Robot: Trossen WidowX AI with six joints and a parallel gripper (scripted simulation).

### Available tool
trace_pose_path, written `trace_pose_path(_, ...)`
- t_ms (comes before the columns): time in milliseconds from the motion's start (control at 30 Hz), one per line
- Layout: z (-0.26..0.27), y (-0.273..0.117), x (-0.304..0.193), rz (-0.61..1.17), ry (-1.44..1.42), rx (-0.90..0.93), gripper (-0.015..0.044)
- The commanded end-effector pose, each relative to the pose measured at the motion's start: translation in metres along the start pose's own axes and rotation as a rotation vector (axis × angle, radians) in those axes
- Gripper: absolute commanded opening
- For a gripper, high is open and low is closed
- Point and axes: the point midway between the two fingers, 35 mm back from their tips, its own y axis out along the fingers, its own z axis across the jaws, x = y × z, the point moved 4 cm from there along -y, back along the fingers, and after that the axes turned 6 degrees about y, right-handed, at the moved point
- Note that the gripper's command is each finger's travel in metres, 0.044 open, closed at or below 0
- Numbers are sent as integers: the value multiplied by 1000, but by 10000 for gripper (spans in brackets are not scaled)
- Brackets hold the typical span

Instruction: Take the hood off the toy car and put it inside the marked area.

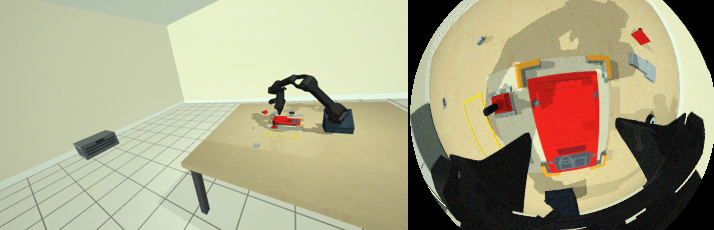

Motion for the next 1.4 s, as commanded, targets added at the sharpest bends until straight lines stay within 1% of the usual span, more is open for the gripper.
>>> trace_pose_path(0, 0, 5, -1, 3, 7, 5, 440)
trace_pose_path(1367, 0, 36, -2, 3, 7, 7, 440)
